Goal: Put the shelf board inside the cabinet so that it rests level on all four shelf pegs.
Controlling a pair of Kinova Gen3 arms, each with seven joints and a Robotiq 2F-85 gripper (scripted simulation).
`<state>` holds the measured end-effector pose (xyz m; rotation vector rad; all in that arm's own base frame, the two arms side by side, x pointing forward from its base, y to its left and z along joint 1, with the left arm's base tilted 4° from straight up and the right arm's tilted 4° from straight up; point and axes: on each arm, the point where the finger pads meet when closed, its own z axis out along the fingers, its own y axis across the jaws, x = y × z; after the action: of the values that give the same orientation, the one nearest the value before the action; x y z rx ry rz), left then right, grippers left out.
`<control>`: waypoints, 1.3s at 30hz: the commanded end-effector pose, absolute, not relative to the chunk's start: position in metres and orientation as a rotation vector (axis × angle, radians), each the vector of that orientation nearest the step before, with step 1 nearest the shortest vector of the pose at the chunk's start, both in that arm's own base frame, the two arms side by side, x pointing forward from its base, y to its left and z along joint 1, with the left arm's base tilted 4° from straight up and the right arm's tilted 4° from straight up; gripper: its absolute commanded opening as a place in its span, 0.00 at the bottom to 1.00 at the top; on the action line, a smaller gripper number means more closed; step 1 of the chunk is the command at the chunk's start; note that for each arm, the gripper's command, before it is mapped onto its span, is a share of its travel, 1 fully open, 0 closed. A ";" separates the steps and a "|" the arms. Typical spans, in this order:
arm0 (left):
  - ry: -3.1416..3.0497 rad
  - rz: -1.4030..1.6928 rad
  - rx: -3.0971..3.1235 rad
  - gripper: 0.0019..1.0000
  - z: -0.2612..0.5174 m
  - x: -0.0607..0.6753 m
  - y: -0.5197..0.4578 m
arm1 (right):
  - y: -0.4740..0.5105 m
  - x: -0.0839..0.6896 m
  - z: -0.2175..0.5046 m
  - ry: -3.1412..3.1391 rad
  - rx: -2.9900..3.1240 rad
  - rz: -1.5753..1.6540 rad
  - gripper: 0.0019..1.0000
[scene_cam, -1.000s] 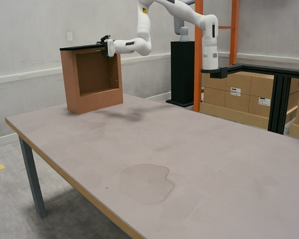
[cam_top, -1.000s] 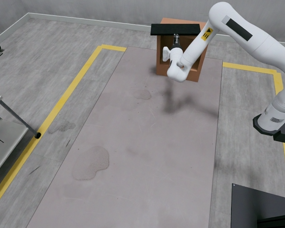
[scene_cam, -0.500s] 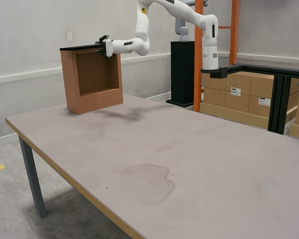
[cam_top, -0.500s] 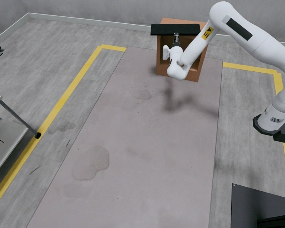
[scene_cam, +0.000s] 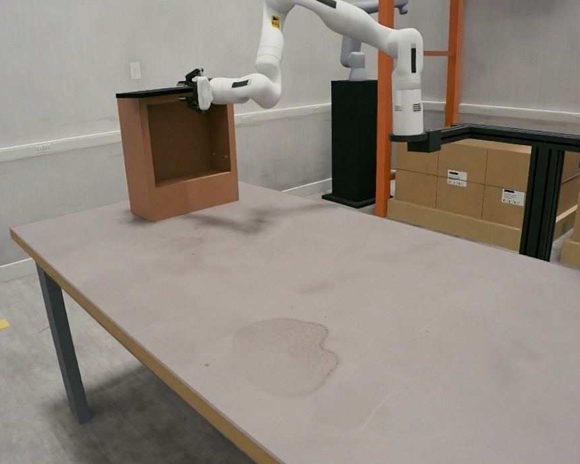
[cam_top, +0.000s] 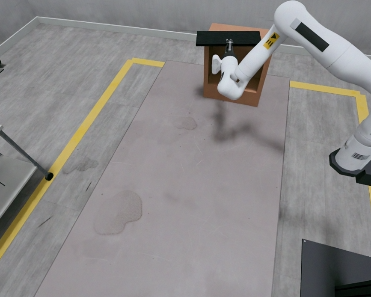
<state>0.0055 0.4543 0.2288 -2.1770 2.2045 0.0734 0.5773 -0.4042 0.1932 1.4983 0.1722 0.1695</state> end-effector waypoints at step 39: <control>2.203 0.075 -2.176 1.00 0.229 0.005 0.455 | -0.421 0.581 0.196 0.170 1.497 0.171 0.43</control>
<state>0.0055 0.4543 0.2288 -2.1770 2.2045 0.0734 0.5812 -0.4210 0.1943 1.4983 0.1722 0.1695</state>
